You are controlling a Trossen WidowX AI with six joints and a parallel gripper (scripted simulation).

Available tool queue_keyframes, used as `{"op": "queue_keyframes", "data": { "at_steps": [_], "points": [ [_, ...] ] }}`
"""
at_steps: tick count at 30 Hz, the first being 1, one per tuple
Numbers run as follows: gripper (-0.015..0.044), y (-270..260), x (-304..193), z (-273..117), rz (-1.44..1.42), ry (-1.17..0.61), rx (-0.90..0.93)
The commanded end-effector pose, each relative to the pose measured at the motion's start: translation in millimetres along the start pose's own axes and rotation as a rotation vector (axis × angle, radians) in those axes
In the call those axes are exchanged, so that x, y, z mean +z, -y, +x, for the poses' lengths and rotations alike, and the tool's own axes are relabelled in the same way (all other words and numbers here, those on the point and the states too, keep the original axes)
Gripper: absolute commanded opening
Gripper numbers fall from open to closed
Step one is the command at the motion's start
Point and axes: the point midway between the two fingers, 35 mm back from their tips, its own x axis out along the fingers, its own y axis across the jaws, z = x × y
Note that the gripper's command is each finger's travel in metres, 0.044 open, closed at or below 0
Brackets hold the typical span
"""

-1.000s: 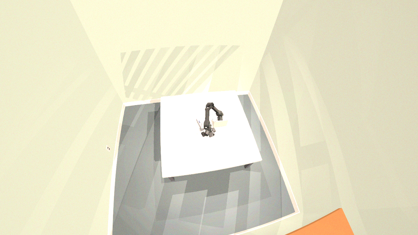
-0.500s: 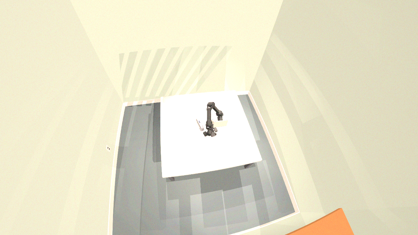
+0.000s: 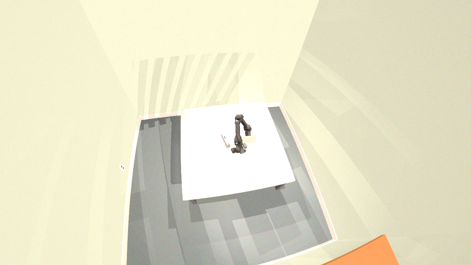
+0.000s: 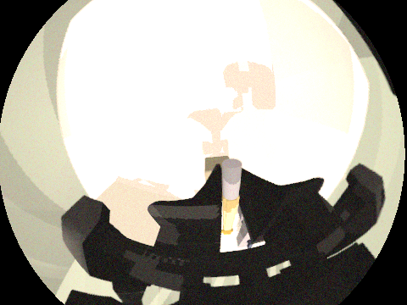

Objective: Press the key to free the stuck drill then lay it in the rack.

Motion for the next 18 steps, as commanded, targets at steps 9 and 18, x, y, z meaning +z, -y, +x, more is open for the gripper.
{"op": "queue_keyframes", "data": {
  "at_steps": [9,18],
  "points": [
    [0.0000,-4,3,12,0.007,0.007,-0.004],
    [0.0000,-4,3,22,0.007,0.006,-0.004]
  ]
}}
